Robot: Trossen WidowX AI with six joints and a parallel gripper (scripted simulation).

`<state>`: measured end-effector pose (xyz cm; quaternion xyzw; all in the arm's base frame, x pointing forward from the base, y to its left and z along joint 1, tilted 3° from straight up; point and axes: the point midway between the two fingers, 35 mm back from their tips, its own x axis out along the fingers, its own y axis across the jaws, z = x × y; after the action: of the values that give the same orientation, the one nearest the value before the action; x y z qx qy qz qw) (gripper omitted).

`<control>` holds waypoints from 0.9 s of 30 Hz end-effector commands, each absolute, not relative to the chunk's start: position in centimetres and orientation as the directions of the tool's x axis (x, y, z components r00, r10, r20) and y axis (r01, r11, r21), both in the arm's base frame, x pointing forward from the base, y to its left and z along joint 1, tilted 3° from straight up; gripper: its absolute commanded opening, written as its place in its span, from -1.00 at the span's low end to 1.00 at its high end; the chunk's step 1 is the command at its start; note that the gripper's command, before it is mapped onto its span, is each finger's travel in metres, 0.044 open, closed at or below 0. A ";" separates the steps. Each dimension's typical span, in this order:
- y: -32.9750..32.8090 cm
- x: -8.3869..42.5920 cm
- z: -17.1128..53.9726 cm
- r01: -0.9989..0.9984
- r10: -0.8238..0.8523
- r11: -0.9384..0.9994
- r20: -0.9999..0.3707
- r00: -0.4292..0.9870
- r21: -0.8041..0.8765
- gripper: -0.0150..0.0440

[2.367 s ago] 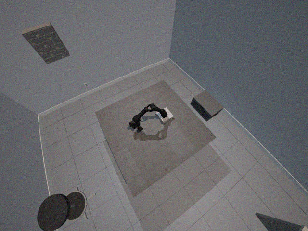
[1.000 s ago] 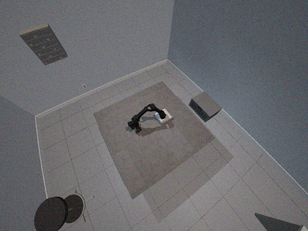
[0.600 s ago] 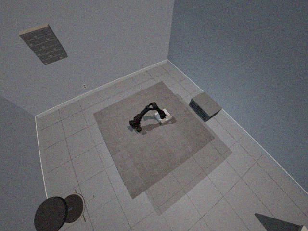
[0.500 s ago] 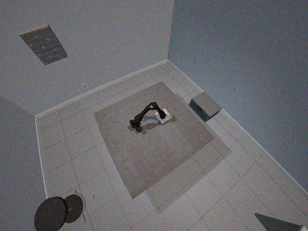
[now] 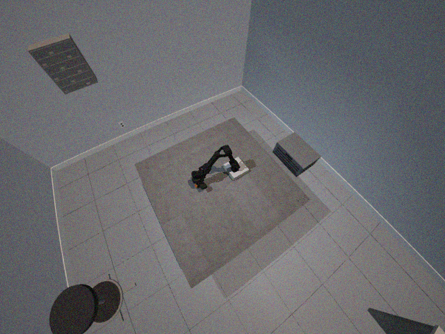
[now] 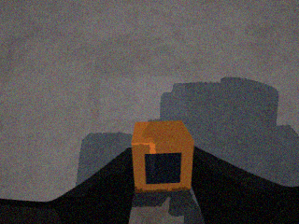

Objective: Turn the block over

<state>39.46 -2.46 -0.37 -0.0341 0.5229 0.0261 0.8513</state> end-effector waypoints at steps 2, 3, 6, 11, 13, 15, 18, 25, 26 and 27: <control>-2.4 39.5 0.1 -0.088 0.014 0.996 -0.876 0.482 -0.032 -0.49; -2.4 39.5 0.1 -0.088 0.014 0.996 -0.876 0.482 -0.032 -0.49; -2.4 39.7 -0.3 -0.087 0.017 0.996 -0.864 0.503 -0.031 -0.49; -2.5 40.3 -1.4 -0.084 0.025 0.996 -0.822 0.569 -0.028 -0.49; -2.5 40.4 -1.8 -0.083 0.027 0.996 -0.804 0.594 -0.027 -0.49; -2.5 40.5 -2.1 -0.082 0.030 0.996 -0.785 0.619 -0.027 -0.49; -2.6 40.6 -2.5 -0.082 0.034 0.996 -0.754 0.656 -0.026 -0.49; -2.6 40.5 -3.2 -0.083 0.043 0.996 -0.678 0.734 -0.026 -0.49; -2.6 40.4 -3.2 -0.083 0.045 0.996 -0.667 0.744 -0.026 -0.49; -2.6 40.3 -3.2 -0.083 0.046 0.996 -0.655 0.754 -0.026 -0.49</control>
<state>40.77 -2.64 -2.73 -0.0319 0.3654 0.0328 0.9297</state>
